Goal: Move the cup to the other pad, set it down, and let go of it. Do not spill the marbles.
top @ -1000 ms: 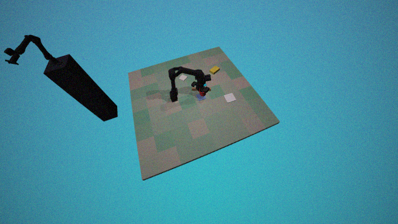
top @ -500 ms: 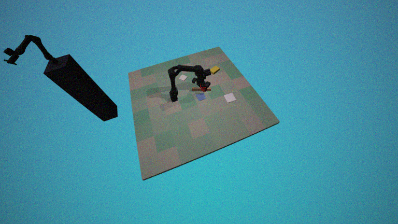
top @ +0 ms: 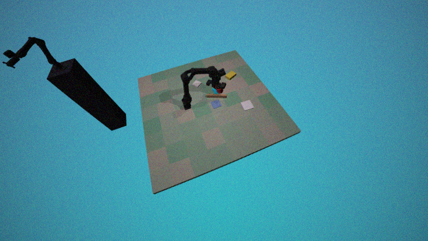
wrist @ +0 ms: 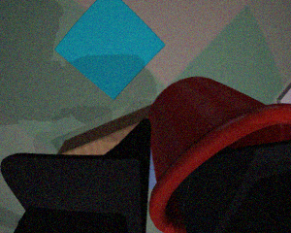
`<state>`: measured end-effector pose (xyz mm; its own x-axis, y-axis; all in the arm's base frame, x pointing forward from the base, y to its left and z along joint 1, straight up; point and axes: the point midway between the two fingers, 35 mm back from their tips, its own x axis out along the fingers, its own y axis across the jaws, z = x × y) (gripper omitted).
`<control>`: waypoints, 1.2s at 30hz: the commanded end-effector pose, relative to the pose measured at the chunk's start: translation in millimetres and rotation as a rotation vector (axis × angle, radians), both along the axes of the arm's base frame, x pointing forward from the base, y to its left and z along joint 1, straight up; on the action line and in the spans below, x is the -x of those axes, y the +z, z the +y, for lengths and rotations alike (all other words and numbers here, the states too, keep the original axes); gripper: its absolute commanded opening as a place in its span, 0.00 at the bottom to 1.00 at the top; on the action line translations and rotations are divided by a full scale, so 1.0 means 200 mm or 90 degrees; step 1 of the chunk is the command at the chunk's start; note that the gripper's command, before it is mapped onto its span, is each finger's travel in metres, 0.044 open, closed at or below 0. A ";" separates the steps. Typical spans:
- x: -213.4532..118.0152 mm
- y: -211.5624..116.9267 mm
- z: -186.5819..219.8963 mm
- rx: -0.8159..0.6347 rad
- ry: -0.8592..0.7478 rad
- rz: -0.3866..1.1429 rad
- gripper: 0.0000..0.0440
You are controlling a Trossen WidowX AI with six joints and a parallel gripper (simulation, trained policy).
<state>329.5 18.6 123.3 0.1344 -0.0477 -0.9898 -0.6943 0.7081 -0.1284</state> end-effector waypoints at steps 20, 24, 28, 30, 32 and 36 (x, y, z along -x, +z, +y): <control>-0.07 -0.13 0.39 -0.014 0.044 -0.032 0.00; -0.05 -0.18 0.41 -0.011 0.042 -0.028 0.00; -0.04 -0.24 0.43 -0.008 0.038 -0.023 0.00; -0.02 -0.26 0.43 -0.006 0.035 -0.020 0.01; -0.02 -0.29 0.43 -0.004 0.033 -0.021 0.02; -0.02 -0.32 0.42 -0.003 0.028 -0.022 0.07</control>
<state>335.9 104.6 65.8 0.1764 -0.0265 -0.9840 -0.7280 0.6693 -0.1486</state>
